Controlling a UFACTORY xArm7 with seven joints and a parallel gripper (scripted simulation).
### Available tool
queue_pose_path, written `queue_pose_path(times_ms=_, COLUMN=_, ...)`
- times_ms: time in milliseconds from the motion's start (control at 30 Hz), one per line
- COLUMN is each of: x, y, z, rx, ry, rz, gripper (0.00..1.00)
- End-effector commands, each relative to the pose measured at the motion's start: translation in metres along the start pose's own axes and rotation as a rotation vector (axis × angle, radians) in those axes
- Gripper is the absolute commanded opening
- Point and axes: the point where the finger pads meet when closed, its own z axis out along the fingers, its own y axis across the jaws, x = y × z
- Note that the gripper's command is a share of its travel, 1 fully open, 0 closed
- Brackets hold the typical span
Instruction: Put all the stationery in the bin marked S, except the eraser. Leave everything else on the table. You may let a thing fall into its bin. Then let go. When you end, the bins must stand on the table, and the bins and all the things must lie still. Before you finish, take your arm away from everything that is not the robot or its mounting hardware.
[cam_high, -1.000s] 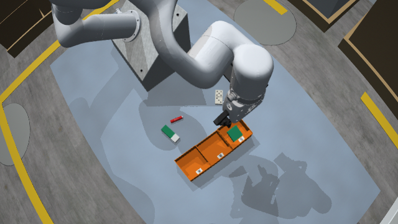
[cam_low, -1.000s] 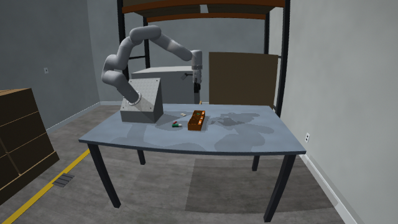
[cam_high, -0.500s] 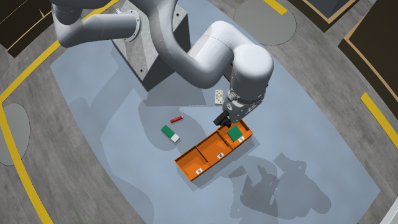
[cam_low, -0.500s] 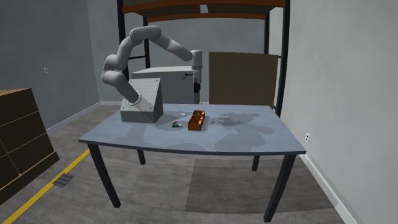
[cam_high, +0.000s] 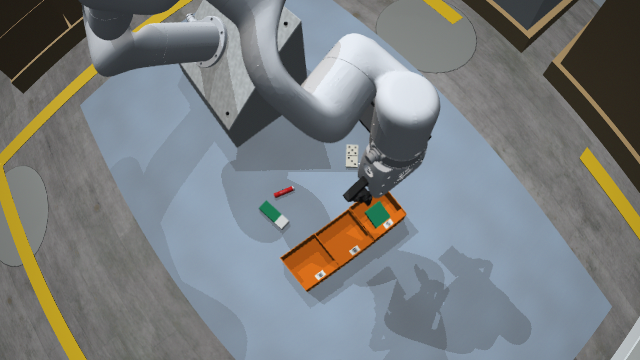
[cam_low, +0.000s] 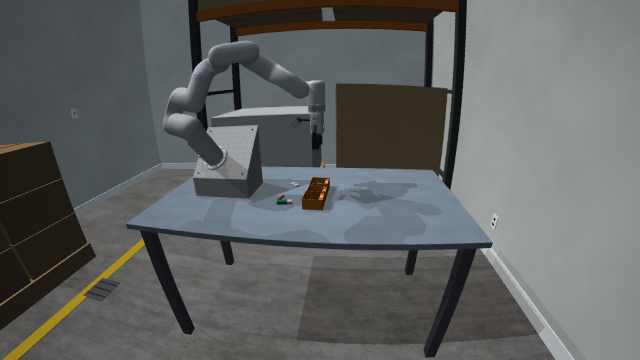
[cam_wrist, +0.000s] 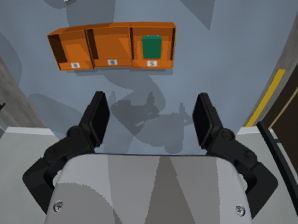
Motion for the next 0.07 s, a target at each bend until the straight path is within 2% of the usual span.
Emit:
queue_pose_path(times_ms=0, x=-0.0012, y=0.0008, z=-0.0021, rx=-0.002, ry=-0.004, rz=0.0, gripper=1.0)
queue_pose_path(times_ms=33, x=-0.0012, y=0.0008, z=-0.0021, rx=-0.002, ry=-0.004, rz=0.0, gripper=1.0)
